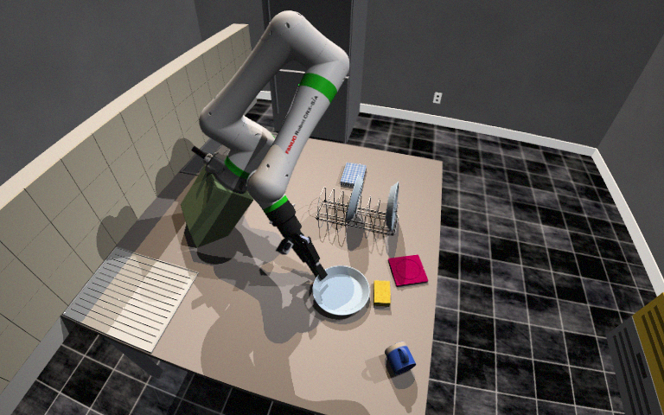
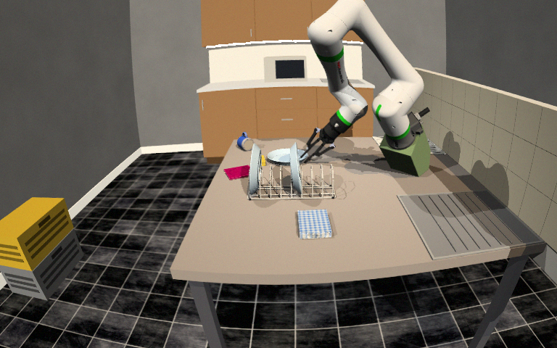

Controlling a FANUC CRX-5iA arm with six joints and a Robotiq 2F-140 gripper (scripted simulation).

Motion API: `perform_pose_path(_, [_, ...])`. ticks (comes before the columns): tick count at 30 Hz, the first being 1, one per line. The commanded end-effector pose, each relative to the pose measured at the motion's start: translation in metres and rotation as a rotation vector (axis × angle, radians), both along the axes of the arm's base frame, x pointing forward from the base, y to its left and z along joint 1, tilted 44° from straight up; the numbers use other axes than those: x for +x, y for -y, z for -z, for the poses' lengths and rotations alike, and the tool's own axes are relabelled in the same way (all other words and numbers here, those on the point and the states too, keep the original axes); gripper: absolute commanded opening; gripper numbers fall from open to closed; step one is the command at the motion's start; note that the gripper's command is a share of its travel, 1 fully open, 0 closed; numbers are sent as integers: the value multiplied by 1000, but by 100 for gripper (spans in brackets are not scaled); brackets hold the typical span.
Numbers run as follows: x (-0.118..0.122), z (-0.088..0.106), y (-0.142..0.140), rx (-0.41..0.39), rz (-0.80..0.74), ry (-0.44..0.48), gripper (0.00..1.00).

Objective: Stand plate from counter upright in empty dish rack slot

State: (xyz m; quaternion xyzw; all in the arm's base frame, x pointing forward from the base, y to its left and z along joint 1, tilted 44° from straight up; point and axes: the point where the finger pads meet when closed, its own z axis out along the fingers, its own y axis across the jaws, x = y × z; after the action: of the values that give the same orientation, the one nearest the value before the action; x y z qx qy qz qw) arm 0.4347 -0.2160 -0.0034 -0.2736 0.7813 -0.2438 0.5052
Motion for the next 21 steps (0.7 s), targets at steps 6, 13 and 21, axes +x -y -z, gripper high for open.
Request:
perform_pose_path(6, [1,0,1,-1,0,0,24])
perform_pose_path(13, [3,1,1,-1,1,0,24])
perform_pose_path(21, [4,1,1,-1,1,0,24])
